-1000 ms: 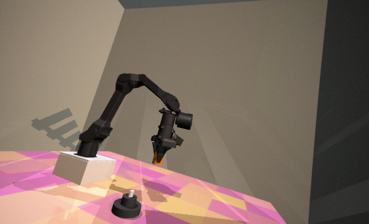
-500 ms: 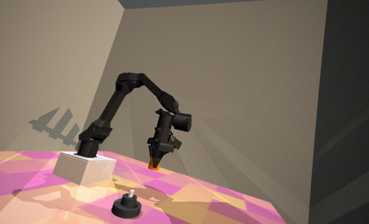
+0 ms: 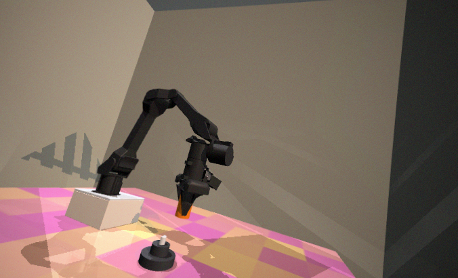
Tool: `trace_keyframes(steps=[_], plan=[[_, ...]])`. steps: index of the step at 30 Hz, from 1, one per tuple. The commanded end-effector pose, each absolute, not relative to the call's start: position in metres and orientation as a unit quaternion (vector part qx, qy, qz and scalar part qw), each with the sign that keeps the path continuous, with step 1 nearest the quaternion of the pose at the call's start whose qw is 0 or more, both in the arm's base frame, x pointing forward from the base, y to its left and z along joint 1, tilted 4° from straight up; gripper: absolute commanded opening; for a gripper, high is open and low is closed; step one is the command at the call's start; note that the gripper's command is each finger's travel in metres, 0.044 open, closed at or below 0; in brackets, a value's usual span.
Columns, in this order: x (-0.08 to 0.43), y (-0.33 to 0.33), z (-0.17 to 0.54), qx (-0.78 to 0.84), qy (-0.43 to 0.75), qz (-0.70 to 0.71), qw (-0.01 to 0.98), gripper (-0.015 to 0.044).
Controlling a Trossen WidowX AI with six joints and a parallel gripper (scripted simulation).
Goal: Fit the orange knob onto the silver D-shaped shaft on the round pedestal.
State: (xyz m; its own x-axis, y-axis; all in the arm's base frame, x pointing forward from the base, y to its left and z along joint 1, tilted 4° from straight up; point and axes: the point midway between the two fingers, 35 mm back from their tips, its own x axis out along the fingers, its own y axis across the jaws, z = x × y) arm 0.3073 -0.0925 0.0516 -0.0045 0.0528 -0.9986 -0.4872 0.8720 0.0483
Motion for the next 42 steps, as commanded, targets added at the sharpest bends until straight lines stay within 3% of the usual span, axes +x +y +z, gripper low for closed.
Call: trace_keyframes(steps=[1,21,42], plan=[[0.305,-0.106,0.049,-0.163,0.68,0.194,0.688,0.0],[0.289,-0.148,0.033,-0.172,0.679,0.203,0.685,0.0],[0.291,-0.152,0.033,-0.356,0.596,0.383,0.61,0.0]])
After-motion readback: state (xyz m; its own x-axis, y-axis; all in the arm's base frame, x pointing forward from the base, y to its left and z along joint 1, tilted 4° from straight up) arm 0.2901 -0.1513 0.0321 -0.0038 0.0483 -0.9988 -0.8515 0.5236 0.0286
